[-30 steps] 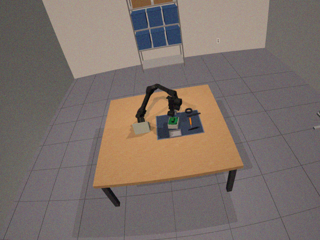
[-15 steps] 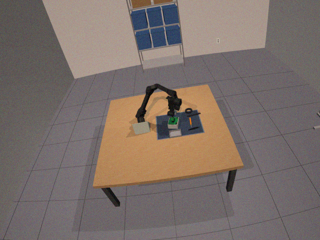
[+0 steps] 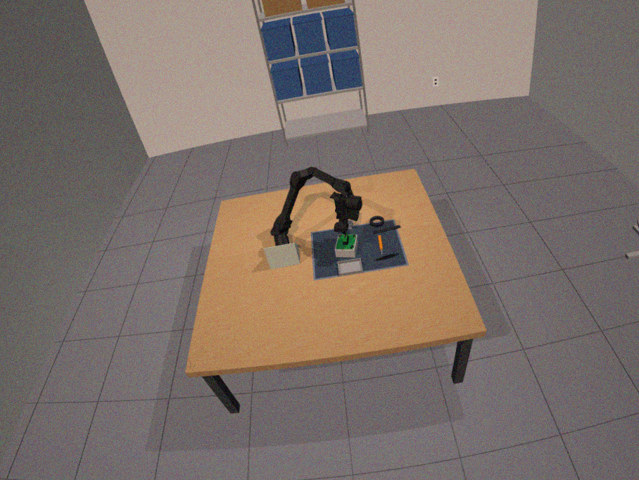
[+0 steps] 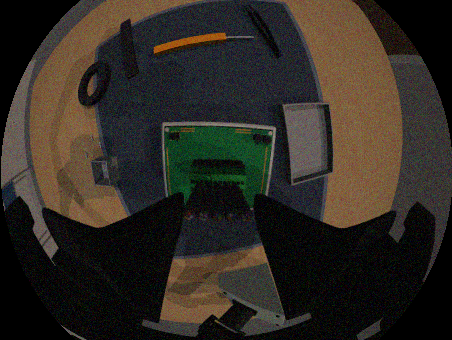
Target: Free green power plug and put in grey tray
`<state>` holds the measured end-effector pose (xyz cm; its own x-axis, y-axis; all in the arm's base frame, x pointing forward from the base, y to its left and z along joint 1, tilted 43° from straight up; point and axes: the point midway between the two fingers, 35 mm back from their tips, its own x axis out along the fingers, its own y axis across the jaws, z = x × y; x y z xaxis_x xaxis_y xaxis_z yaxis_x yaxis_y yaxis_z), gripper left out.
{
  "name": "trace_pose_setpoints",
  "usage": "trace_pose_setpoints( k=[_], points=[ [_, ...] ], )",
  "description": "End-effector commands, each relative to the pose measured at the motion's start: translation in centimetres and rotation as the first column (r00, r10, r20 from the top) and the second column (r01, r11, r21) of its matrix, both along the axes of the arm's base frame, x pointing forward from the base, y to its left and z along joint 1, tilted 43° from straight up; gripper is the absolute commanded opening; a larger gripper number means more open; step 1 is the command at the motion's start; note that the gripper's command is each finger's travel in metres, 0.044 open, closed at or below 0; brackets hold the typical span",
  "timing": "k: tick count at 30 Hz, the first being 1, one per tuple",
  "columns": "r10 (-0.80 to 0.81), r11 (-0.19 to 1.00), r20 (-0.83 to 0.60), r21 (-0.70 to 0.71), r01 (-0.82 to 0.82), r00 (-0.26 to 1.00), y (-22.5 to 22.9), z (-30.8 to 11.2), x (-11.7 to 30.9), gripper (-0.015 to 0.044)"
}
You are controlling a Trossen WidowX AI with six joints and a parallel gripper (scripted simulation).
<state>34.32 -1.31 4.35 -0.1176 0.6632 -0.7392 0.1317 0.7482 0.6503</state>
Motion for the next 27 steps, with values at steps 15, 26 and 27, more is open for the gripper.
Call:
trace_pose_setpoints(
  k=[15,26,27],
  points=[
    [-0.001,1.0,-0.005,0.005,0.001,1.0,1.4,-1.5,-0.4,0.0249],
    [-0.001,1.0,-0.005,0.005,0.001,1.0,1.4,-1.5,-0.4,0.0144],
    [-0.001,1.0,-0.005,0.005,0.001,1.0,1.4,-1.5,-0.4,0.0118]
  ],
)
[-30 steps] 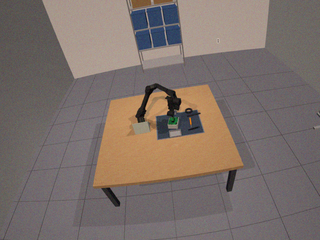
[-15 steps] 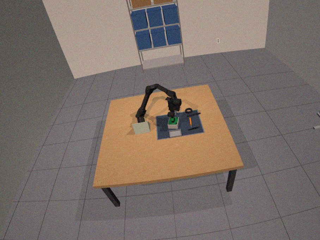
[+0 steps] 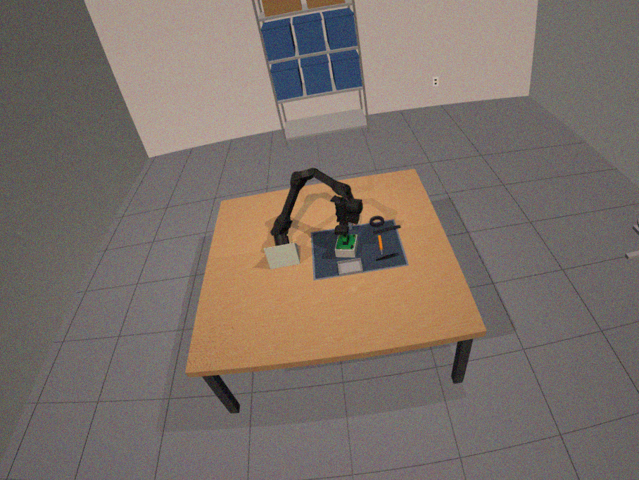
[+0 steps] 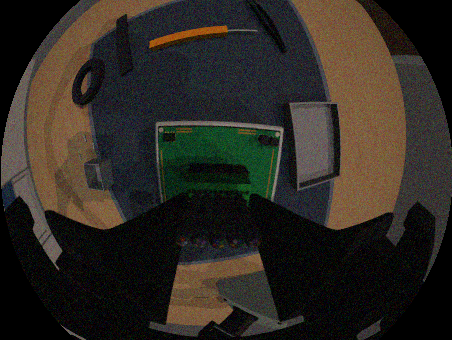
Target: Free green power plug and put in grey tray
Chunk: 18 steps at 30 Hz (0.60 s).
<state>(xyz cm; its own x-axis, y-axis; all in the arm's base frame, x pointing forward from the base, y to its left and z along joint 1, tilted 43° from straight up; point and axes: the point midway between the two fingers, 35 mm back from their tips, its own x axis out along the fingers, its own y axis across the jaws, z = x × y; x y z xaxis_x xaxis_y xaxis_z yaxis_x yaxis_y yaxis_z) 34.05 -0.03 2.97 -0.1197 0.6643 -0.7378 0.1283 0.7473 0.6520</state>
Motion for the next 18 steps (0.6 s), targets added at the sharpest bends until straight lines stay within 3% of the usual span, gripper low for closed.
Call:
trace_pose_setpoints(
  k=[1,5,18],
  points=[
    [-0.005,1.0,-0.006,0.003,0.005,1.0,0.08,-0.09,-0.11,0.0091],
    [-0.005,1.0,-0.006,0.003,0.005,1.0,0.08,-0.09,-0.11,0.0],
    [-0.005,1.0,-0.006,0.002,0.005,1.0,-0.37,0.4,-0.03,0.0]
  ],
)
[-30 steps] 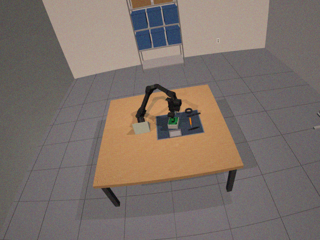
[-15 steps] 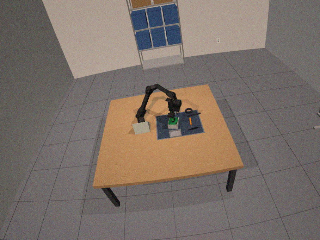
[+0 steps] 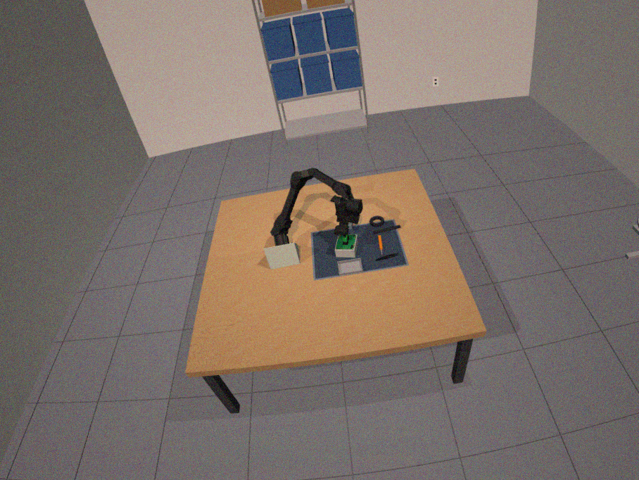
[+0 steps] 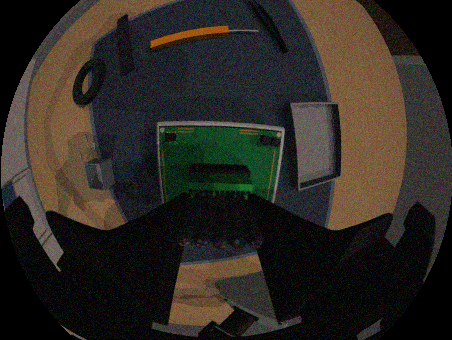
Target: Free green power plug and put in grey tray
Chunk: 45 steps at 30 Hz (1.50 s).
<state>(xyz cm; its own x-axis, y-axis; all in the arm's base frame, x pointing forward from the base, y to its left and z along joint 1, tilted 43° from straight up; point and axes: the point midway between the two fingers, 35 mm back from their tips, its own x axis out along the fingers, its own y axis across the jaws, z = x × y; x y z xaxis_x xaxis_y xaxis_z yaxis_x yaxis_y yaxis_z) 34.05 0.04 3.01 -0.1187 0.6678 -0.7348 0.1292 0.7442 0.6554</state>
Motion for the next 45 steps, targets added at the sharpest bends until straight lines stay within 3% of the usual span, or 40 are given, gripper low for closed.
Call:
trace_pose_setpoints(
  k=[1,9,17,21,31,35,45],
  points=[
    [-0.003,1.0,-0.006,-0.005,0.003,1.0,-0.6,0.5,0.0,0.0],
    [0.012,0.996,-0.008,-0.089,-0.013,1.0,-1.2,2.3,0.3,0.0],
    [-0.022,0.995,-0.005,0.101,0.023,1.0,-2.6,1.3,0.1,0.0],
    [-0.027,0.991,-0.005,0.129,0.028,1.0,-2.8,1.2,0.1,0.0],
    [0.015,0.994,-0.009,-0.106,-0.016,1.0,-1.4,2.8,0.4,0.0],
    [0.02,0.991,-0.01,-0.136,-0.022,1.0,-1.3,3.0,0.4,0.0],
    [-0.022,0.995,-0.005,0.098,0.022,1.0,-2.8,1.7,0.2,0.0]
  ],
)
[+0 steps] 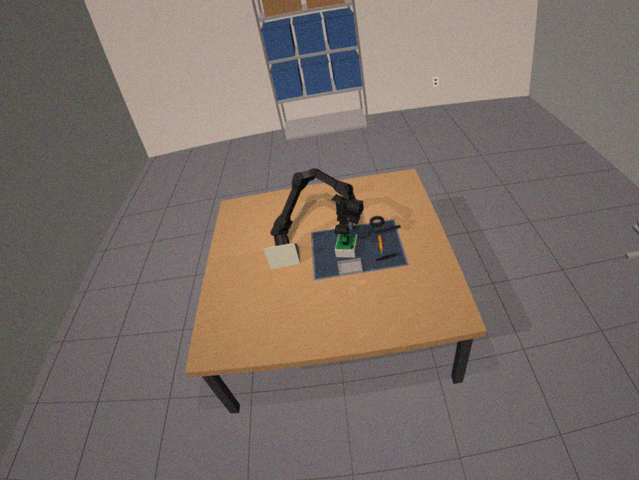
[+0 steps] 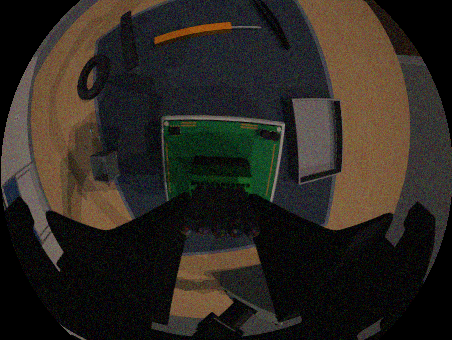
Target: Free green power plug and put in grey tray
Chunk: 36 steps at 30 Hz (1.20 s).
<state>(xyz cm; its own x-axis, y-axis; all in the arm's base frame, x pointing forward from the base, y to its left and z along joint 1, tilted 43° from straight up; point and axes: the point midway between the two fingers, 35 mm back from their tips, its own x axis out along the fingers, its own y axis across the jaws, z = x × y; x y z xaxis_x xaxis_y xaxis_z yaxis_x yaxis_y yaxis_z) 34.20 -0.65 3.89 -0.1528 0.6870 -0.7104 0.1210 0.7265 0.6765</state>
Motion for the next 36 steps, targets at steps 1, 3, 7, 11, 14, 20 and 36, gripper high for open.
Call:
trace_pose_setpoints(
  k=[1,3,7,11,14,20,36],
  points=[
    [-0.056,0.995,0.012,0.083,0.055,0.998,-2.3,0.7,0.0,0.0],
    [-0.059,0.993,0.011,0.1,0.058,0.998,-2.4,0.6,0.0,0.0],
    [-0.051,0.997,0.013,0.056,0.05,0.999,-2.1,0.9,0.0,0.0],
    [-0.028,0.998,0.015,-0.056,0.029,0.999,-1.5,1.7,0.2,0.0],
    [-0.012,0.991,0.014,-0.135,0.014,1.0,-1.1,2.2,0.3,0.0],
    [-0.01,0.989,0.014,-0.147,0.012,1.0,-1.1,2.3,0.3,0.0],
    [-0.047,0.998,0.013,0.035,0.046,0.999,-2.4,1.5,0.1,0.0]
  ],
)
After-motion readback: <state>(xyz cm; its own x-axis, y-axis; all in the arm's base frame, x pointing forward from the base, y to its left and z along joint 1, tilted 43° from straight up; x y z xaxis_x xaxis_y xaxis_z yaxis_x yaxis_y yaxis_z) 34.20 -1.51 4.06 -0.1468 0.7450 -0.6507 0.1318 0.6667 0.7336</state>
